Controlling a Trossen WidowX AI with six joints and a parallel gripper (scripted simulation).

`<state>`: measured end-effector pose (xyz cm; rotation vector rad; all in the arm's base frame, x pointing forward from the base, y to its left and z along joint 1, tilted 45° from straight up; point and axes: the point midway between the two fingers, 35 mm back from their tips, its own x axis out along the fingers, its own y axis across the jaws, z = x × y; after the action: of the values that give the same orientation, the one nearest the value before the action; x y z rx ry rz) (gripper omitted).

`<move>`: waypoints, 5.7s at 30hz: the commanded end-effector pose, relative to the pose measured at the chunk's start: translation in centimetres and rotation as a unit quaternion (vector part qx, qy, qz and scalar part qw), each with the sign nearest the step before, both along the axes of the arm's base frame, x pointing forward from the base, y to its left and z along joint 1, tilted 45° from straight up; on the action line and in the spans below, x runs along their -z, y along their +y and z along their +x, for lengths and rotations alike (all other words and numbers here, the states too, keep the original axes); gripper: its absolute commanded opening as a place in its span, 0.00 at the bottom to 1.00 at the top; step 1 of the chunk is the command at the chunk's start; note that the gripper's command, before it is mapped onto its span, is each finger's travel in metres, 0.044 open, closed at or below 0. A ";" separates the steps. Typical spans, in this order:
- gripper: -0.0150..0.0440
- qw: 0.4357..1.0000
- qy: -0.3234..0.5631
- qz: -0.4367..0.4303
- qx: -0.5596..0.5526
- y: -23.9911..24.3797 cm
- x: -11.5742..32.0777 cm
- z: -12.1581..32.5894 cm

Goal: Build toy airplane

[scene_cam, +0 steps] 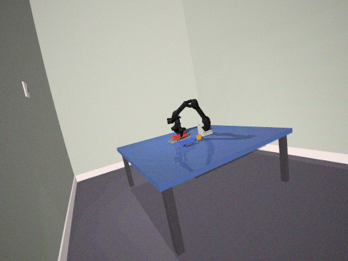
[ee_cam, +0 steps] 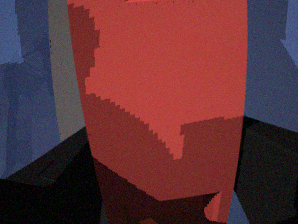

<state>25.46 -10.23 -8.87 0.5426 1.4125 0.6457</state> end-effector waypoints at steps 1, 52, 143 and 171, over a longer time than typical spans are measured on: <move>0.53 1.000 0.000 0.000 0.000 0.0 0.0 0.0; 1.00 0.997 0.049 -0.003 0.053 -6.3 -8.4 1.4; 0.39 0.998 0.046 0.010 0.051 19.3 -18.4 8.4; 0.25 0.998 0.038 0.009 0.054 13.7 -23.6 8.5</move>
<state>34.00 4.39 13.94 0.6602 1.4353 0.5616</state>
